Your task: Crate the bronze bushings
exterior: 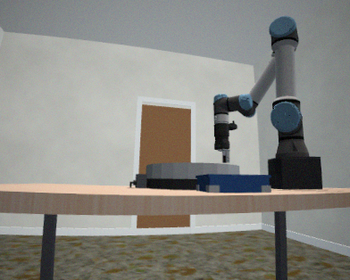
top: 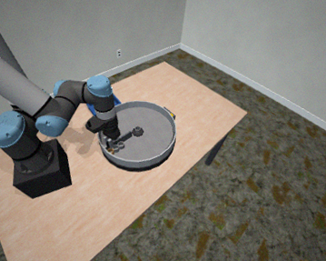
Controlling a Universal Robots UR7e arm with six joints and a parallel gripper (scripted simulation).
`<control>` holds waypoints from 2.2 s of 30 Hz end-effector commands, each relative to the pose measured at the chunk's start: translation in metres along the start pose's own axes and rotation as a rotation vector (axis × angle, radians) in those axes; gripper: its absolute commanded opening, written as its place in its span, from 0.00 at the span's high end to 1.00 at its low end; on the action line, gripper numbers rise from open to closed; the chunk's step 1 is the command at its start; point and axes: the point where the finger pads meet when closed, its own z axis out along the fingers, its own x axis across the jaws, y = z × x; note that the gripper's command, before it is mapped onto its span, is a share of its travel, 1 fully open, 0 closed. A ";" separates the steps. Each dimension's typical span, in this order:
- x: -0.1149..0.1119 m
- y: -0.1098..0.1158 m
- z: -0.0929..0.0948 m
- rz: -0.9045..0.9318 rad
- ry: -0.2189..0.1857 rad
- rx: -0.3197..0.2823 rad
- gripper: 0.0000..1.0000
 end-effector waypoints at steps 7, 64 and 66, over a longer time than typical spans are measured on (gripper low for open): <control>0.000 0.000 0.010 0.000 -0.001 -0.001 0.60; 0.000 0.000 0.032 0.000 0.000 0.000 0.60; 0.000 0.000 0.032 0.000 0.000 0.000 0.60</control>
